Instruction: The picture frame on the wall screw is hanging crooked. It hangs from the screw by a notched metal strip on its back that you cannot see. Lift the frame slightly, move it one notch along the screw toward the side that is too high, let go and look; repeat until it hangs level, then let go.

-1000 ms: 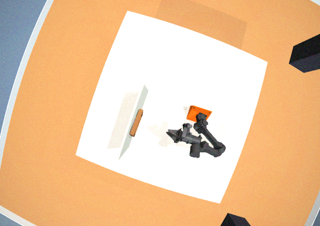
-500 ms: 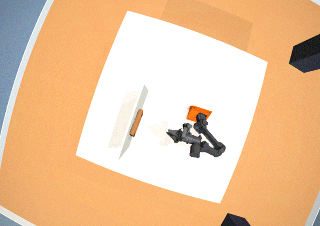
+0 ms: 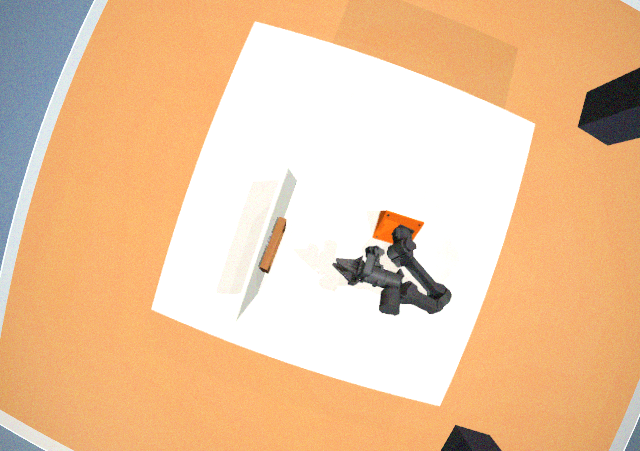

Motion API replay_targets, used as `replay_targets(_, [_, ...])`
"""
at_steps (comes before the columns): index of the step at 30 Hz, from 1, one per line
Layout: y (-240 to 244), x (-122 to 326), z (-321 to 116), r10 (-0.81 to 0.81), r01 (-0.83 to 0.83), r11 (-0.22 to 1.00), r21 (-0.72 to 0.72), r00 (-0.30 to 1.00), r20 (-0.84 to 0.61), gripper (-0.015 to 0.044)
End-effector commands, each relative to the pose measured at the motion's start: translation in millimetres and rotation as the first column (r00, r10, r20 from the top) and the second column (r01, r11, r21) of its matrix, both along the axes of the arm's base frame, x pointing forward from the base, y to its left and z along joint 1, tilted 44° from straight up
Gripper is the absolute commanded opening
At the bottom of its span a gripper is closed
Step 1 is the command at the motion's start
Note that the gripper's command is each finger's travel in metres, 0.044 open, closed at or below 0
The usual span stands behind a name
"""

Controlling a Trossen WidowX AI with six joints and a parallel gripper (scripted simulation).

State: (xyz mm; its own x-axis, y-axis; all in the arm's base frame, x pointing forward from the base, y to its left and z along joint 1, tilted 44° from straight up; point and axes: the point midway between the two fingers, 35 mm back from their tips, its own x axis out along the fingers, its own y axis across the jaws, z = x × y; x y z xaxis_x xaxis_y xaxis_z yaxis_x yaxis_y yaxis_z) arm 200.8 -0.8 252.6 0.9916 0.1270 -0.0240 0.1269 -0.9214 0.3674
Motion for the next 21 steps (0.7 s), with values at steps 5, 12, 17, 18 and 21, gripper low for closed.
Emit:
replay_targets(5, [0.6,10.5,-0.1,0.001,-0.001,1.0,-0.014,1.0,0.002,0.026])
replay_targets(12, [22.9,58.5,-8.5,0.004,-0.003,0.997,-0.077,1.0,0.017,0.026])
replay_targets(17, [43.9,75.4,-16.8,0.006,-0.003,0.995,-0.1,1.0,0.025,0.026])
replay_targets(18, [43.9,75.4,-16.8,0.006,-0.003,0.995,-0.1,1.0,0.025,0.026])
replay_targets(21, [43.9,75.4,-16.8,0.006,-0.003,0.995,-0.1,1.0,0.025,0.026])
